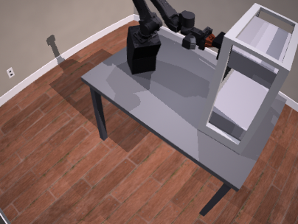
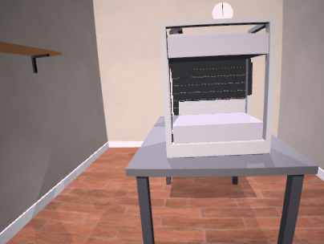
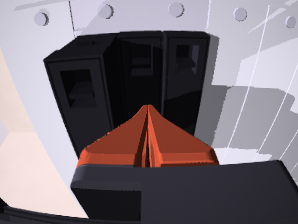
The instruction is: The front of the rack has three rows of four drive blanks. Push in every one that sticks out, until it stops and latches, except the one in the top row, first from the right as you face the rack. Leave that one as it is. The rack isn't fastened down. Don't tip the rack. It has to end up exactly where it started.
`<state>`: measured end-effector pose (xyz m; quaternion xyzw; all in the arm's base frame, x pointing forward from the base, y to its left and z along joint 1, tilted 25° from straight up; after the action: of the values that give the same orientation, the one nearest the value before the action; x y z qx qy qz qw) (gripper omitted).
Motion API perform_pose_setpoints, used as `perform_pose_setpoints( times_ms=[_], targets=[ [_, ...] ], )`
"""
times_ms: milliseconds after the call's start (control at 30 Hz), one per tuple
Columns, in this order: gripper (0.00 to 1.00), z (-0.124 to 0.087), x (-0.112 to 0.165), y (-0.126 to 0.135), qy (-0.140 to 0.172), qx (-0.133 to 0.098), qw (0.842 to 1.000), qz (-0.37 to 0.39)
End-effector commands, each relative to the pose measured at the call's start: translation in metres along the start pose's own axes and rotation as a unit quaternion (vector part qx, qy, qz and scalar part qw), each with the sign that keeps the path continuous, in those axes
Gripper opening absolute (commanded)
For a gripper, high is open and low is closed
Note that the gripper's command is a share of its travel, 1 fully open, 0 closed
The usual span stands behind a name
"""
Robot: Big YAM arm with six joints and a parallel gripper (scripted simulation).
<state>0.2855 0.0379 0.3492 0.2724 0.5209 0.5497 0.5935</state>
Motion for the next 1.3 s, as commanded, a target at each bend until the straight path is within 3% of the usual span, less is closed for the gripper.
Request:
perform_pose_setpoints(
  times_ms=[0, 867, 967, 1000, 1033, 1267],
  targets=[
    [0.0, 0.03, -0.01, 0.032, -0.004, -0.031, 0.999, -0.011],
    [0.0, 0.024, -0.014, 0.03, -0.007, -0.026, 1.0, -0.013],
    [0.0, 0.008, -0.018, 0.039, -0.014, -0.038, 0.999, -0.015],
    [0.0, 0.002, -0.017, 0.037, -0.014, -0.036, 0.999, -0.012],
    [0.0, -0.014, -0.009, 0.014, -0.006, -0.011, 1.0, -0.004],
    [0.0, -0.059, -0.008, 0.014, -0.006, -0.01, 1.0, -0.001]
  ],
)
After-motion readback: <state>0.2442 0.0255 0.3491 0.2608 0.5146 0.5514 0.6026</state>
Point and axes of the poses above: the point where the finger pads meet when closed, its own z axis out along the fingers, its own y axis across the jaws, x = y × z, the point moved 10 cm from there along -z, back along the fingers, and after that the axes turned 5 degrees about -z, right-handed, at the moved point
